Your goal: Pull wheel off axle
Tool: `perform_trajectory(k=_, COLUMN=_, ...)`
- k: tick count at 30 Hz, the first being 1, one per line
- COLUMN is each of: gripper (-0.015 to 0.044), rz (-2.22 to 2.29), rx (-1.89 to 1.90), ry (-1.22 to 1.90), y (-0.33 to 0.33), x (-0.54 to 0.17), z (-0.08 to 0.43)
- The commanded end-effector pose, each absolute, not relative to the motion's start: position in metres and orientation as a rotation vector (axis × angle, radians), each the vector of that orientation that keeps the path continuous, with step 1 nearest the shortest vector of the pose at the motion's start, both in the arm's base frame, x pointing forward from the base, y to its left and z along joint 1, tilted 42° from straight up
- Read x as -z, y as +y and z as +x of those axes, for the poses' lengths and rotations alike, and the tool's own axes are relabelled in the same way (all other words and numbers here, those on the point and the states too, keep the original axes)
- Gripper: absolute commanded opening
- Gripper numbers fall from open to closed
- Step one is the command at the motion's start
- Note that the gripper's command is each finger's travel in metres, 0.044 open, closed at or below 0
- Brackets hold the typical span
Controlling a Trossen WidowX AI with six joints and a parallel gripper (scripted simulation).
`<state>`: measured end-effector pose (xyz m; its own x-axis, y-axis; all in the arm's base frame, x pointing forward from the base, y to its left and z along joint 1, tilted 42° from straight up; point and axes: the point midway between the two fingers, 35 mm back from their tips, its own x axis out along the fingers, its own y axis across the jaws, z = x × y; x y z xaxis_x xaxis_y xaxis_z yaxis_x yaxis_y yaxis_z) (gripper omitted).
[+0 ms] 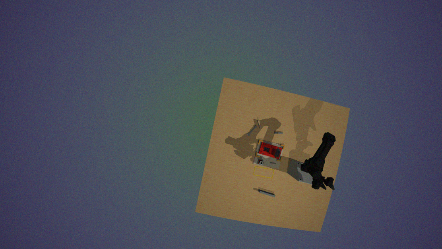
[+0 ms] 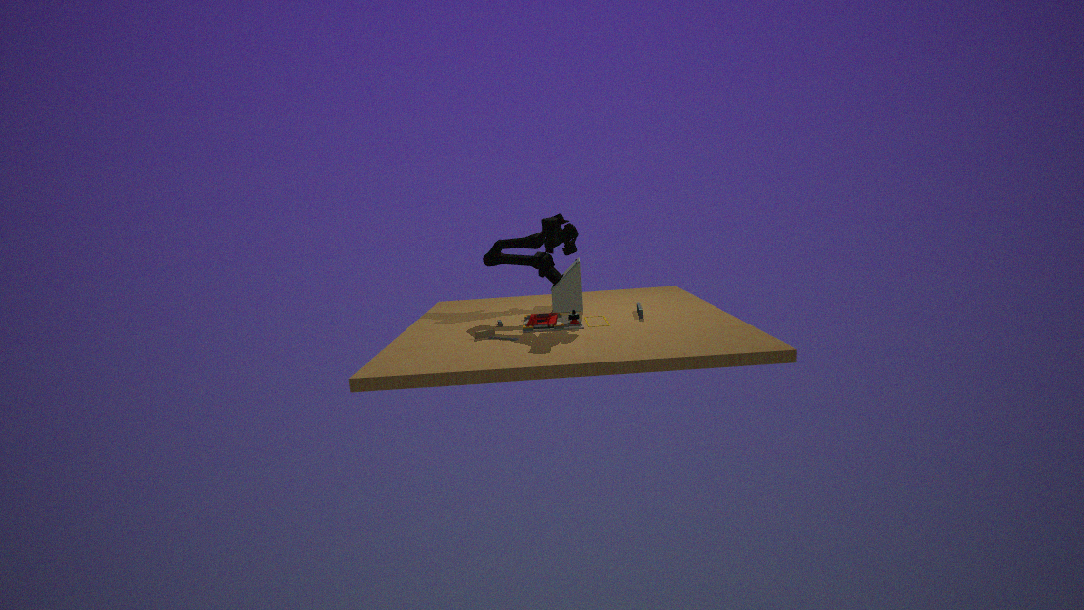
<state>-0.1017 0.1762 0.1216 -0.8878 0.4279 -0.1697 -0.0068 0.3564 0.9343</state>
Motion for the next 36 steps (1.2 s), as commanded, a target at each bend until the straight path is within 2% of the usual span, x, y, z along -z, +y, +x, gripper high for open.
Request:
perform_trajectory(k=1, gripper=0.0374, rz=0.37, rx=-1.54, ry=2.238, y=0.177, x=-0.121, z=-0.101)
perform_trajectory(k=4, gripper=0.03, rz=0.395, rx=-1.465, ry=2.228, y=0.186, x=-0.12, z=-0.094)
perform_trajectory(k=21, gripper=0.03, rz=0.664, rx=-0.424, ry=2.018, y=0.264, x=-0.081, z=0.035)
perform_trajectory(k=36, gripper=0.03, rz=0.773, rx=0.417, ry=1.634, y=0.25, x=-0.03, z=0.173)
